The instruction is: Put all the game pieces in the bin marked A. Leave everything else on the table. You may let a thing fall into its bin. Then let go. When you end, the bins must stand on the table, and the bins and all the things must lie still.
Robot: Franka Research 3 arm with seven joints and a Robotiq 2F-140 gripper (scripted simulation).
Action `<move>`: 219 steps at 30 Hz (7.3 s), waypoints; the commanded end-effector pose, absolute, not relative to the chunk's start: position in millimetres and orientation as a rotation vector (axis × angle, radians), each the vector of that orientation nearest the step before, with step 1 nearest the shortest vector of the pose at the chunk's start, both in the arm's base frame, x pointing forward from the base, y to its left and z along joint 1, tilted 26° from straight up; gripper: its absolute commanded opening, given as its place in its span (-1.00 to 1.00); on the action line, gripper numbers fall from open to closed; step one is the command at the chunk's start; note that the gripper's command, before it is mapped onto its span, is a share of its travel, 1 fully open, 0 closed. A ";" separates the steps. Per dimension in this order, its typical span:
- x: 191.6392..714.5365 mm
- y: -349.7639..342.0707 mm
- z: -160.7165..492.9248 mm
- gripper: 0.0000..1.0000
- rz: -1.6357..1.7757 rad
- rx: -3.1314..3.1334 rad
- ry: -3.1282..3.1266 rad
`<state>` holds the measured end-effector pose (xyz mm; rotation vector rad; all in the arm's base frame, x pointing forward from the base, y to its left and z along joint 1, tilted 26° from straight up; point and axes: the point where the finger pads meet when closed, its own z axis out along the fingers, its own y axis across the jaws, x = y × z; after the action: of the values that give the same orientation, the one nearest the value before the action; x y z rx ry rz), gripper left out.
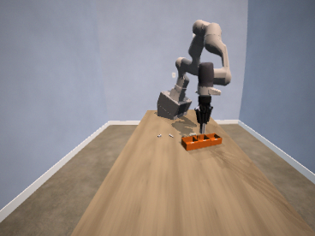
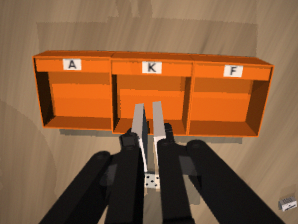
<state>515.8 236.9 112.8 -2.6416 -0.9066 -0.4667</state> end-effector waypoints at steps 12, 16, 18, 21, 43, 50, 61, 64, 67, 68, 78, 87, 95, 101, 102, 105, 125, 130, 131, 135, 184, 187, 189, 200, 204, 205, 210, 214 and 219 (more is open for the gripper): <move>520.8 242.1 99.8 -0.89 -0.468 -2.656 -0.863; 522.4 245.1 92.6 -0.89 -0.468 -2.656 -0.863; 523.5 247.2 87.8 -0.89 -0.468 -2.656 -0.863; 525.2 250.2 80.6 -0.89 -0.468 -2.656 -0.863; 529.9 258.7 60.8 -0.89 -0.468 -2.656 -0.863; 529.9 258.7 60.8 -0.89 -0.468 -2.656 -0.863; 529.9 258.7 60.8 -0.89 -0.468 -2.656 -0.863; 529.9 258.7 60.8 -0.89 -0.468 -2.656 -0.863; 529.9 258.7 60.8 -0.89 -0.468 -2.656 -0.863; 529.9 258.7 60.8 -0.89 -0.468 -2.656 -0.863; 529.9 258.7 60.8 -0.89 -0.468 -2.656 -0.863; 529.6 258.2 62.0 -0.89 -0.468 -2.656 -0.863; 527.3 254.1 71.5 -0.89 -0.468 -2.656 -0.863; 526.2 252.1 76.3 -0.89 -0.468 -2.656 -0.863; 525.9 251.6 77.5 -0.89 -0.468 -2.656 -0.863; 525.1 250.0 81.1 -0.89 -0.468 -2.656 -0.863; 517.4 235.9 114.2 -0.89 -0.468 -2.656 -0.863; 517.4 235.9 114.2 -0.89 -0.468 -2.656 -0.863; 517.4 235.9 114.2 -0.89 -0.468 -2.656 -0.863; 510.2 248.5 117.9 -0.89 -0.468 -2.656 -0.863; 489.5 329.4 81.6 -0.89 -0.468 -2.656 -0.863; 489.5 329.4 81.6 -0.89 -0.468 -2.656 -0.863; 489.5 329.4 81.6 -0.89 -0.468 -2.656 -0.863; 489.5 329.4 81.6 -0.89 -0.468 -2.656 -0.863; 489.5 329.4 81.6 -0.89 -0.468 -2.656 -0.863; 489.5 329.4 81.6 -0.89 -0.468 -2.656 -0.863; 489.5 329.4 81.6 -0.89 -0.468 -2.656 -0.863; 489.5 329.4 81.6 -0.89 -0.468 -2.656 -0.863; 489.5 329.4 81.6 -0.89 -0.468 -2.656 -0.863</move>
<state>488.4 329.3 81.6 -2.6549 -0.8665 -0.4644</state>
